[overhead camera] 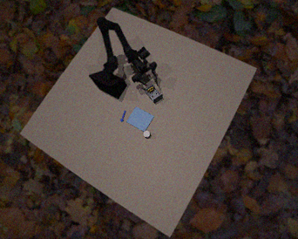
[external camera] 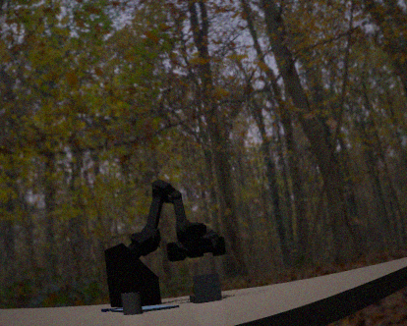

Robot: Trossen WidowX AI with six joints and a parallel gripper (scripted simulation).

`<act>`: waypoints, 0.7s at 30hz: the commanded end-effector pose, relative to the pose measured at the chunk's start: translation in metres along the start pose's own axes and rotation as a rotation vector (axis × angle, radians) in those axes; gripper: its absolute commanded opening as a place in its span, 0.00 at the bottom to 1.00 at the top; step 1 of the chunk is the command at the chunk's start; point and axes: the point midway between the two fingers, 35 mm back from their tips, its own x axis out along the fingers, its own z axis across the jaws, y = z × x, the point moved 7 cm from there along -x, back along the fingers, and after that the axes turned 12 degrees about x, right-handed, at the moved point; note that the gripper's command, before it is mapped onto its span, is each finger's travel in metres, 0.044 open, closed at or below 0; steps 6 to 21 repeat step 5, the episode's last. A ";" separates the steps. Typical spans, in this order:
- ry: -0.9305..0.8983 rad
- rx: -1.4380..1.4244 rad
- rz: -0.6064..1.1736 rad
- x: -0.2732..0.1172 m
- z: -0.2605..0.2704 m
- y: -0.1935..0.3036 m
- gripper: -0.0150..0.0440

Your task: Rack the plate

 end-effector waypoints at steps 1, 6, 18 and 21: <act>0.001 -0.013 0.004 -0.002 0.001 -0.009 0.93; 0.028 -0.057 0.007 0.003 0.002 -0.010 0.93; 0.028 -0.057 0.007 0.003 0.002 -0.010 0.93; 0.028 -0.057 0.007 0.003 0.002 -0.010 0.93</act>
